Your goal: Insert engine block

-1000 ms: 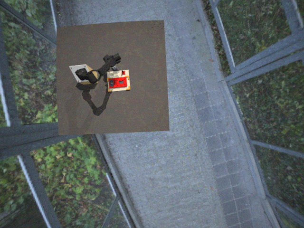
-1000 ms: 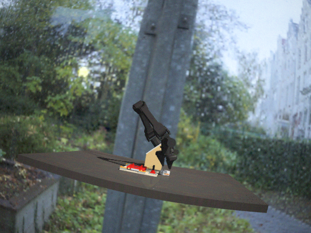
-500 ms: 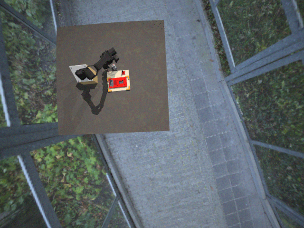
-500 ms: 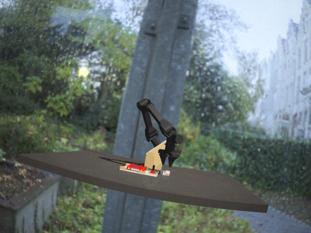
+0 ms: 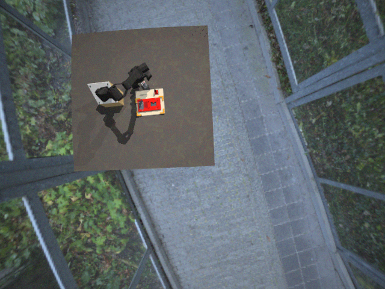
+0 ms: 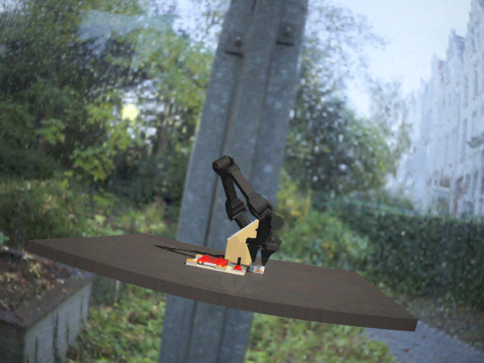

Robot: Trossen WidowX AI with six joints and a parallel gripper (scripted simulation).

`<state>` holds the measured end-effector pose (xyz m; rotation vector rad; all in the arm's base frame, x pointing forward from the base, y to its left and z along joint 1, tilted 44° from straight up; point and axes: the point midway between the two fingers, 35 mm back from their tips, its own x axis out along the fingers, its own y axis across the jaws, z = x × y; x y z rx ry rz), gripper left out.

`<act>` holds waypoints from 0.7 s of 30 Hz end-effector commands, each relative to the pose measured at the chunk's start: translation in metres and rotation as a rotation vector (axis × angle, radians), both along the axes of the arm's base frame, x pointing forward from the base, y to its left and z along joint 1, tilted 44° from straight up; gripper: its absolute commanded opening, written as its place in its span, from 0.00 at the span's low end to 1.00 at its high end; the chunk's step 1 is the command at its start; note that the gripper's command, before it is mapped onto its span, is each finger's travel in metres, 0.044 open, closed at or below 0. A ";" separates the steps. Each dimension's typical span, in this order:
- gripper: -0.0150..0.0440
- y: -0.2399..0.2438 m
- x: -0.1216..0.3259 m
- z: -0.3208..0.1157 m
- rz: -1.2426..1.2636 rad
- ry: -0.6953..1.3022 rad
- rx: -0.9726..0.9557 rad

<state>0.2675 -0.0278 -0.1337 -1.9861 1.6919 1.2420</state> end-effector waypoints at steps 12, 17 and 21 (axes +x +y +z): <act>0.91 -0.014 -0.004 -0.013 0.006 0.009 -0.006; 0.69 -0.014 -0.004 -0.013 0.006 0.009 -0.006; 0.51 -0.014 -0.004 -0.013 0.006 0.009 -0.006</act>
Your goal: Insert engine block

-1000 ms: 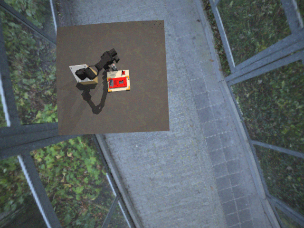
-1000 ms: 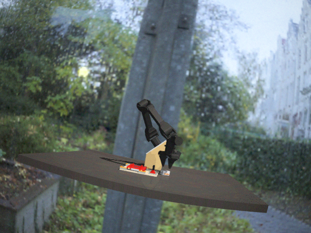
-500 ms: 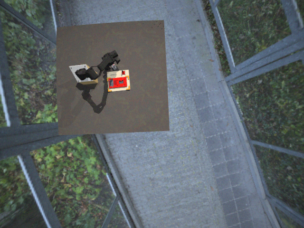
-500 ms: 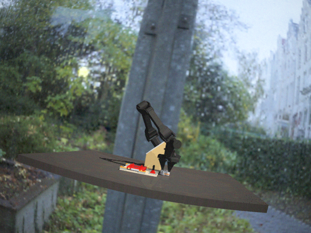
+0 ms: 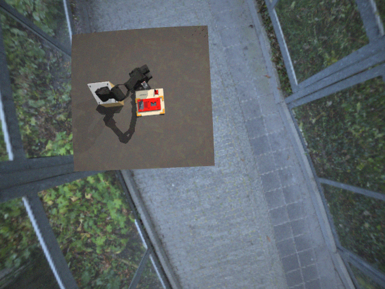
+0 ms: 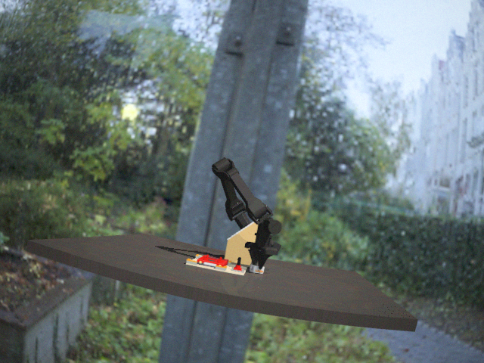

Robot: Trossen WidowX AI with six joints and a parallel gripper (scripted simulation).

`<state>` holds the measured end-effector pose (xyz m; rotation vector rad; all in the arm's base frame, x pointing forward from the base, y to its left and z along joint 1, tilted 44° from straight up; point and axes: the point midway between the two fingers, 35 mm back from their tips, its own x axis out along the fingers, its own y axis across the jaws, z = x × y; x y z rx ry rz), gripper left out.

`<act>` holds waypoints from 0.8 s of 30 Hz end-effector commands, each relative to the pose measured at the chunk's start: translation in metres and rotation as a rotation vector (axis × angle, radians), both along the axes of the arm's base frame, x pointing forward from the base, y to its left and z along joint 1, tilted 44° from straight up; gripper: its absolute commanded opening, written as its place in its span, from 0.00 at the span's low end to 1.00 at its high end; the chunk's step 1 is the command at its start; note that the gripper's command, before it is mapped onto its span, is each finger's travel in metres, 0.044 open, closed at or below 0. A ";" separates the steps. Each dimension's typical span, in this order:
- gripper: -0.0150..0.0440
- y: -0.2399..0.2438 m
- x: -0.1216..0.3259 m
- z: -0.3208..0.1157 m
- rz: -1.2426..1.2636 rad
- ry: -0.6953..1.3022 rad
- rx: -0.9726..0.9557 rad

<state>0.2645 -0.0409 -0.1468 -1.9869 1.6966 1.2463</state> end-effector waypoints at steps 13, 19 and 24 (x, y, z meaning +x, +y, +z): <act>0.25 0.006 0.006 0.006 0.006 -0.030 0.003; 0.25 0.015 0.010 0.013 0.008 -0.039 0.008; 0.25 0.026 0.012 0.022 0.008 -0.033 0.011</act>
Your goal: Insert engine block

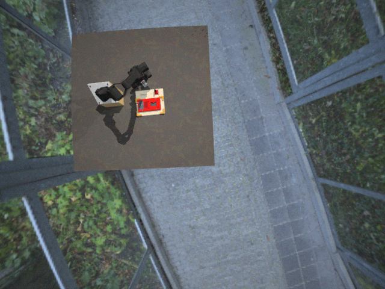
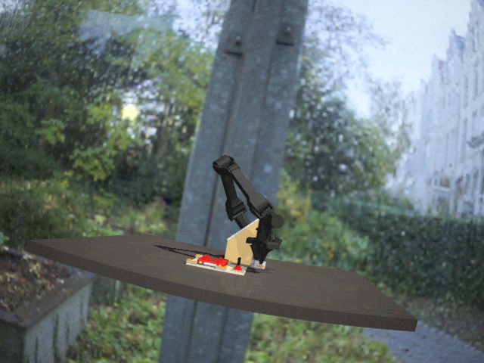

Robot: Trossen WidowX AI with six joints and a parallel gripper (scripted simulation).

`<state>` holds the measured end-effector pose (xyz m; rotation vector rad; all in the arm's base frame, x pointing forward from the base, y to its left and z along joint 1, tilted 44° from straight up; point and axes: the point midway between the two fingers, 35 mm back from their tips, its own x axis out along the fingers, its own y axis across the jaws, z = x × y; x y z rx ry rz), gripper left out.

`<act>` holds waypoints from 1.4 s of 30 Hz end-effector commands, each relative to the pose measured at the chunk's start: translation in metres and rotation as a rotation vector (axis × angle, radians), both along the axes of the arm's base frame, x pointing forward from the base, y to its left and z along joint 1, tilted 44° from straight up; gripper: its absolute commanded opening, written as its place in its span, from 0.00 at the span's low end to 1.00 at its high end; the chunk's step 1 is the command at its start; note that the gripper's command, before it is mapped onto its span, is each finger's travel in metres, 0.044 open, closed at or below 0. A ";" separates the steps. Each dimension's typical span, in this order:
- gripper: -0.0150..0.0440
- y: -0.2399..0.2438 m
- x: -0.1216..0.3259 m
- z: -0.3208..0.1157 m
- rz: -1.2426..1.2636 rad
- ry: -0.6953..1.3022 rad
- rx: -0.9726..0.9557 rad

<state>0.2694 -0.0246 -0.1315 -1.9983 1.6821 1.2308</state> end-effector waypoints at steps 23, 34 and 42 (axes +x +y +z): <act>0.25 0.058 0.004 0.058 0.000 0.011 0.009; 0.25 0.071 0.001 0.075 -0.002 0.019 0.003; 0.25 0.059 0.010 0.079 -0.132 -0.102 0.012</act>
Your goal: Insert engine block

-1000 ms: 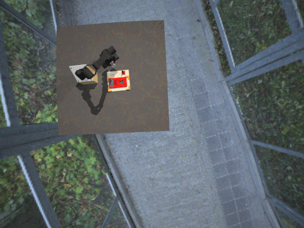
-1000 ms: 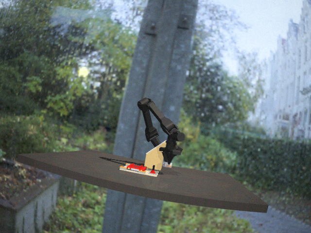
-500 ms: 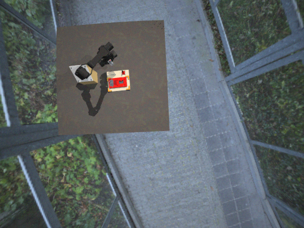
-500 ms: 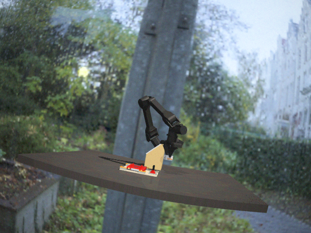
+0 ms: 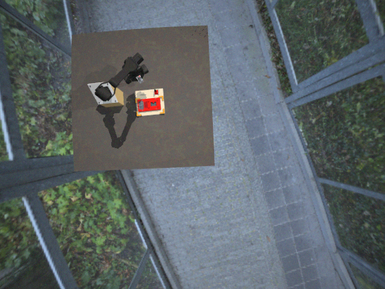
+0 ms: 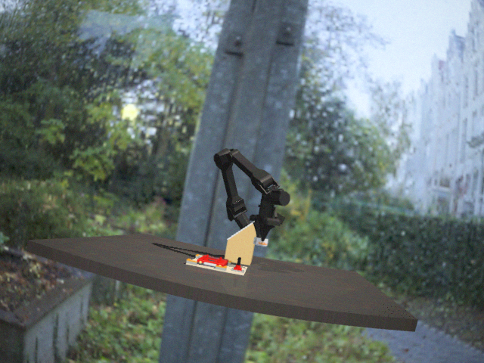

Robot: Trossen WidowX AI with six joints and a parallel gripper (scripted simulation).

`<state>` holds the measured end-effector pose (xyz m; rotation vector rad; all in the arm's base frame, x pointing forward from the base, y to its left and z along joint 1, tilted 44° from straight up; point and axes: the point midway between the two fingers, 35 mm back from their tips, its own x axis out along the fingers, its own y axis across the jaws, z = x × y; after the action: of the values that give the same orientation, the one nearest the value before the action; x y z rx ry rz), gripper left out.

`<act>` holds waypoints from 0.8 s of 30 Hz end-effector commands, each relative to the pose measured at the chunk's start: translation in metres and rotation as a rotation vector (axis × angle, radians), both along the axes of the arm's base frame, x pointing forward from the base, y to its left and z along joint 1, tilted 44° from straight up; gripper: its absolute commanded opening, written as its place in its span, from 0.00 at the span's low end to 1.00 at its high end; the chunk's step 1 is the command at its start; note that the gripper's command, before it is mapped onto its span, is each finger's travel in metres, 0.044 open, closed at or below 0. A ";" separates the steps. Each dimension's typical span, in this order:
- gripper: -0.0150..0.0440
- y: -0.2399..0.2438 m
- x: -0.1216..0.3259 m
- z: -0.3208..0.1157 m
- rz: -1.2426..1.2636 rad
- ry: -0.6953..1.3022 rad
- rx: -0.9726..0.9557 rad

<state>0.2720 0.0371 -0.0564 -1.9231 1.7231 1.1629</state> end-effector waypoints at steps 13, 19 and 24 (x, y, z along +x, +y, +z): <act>0.25 -0.031 0.025 0.013 -0.317 -0.308 0.011; 0.25 -0.046 0.031 0.018 -0.441 -0.421 0.008; 0.25 -0.059 0.035 0.023 -0.546 -0.515 0.005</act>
<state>0.3042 -0.0140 -0.0375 -1.4880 1.7710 0.5156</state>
